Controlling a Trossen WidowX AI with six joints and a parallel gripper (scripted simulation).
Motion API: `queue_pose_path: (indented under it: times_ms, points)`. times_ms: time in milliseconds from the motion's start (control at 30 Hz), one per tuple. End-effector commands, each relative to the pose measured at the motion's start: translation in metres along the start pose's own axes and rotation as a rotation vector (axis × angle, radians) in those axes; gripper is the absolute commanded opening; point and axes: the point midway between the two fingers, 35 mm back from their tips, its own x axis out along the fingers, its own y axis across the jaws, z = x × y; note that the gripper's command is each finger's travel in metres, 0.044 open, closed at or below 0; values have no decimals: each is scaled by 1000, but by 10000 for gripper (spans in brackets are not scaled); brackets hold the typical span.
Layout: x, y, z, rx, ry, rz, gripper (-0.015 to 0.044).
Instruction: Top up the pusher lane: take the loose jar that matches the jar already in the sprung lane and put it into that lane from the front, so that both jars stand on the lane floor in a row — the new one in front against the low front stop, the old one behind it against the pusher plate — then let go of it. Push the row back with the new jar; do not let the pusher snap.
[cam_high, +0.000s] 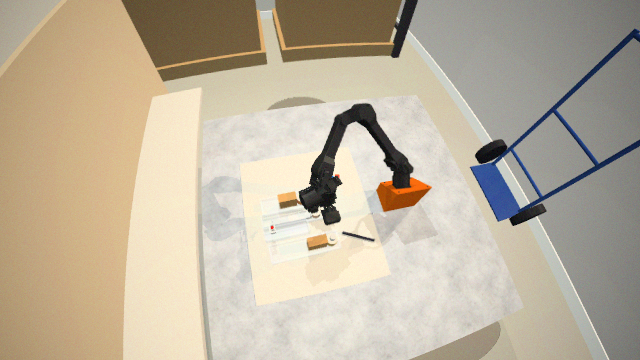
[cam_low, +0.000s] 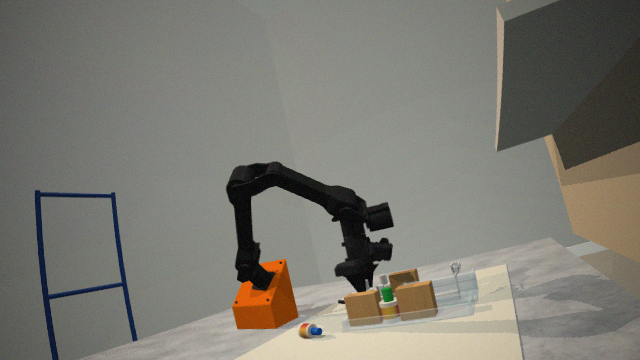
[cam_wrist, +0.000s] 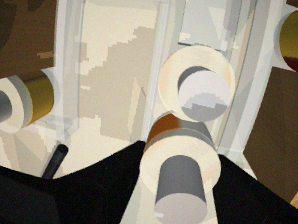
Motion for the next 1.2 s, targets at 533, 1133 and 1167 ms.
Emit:
queue_pose_path:
  times_ms: [533, 1133, 1167]
  points:
    - [-2, -1, 8, 11, -19, -4, 0]
    - [1, -2, 9, 11, -19, -4, 0]
    - [1, -2, 9, 11, -19, -4, 0]
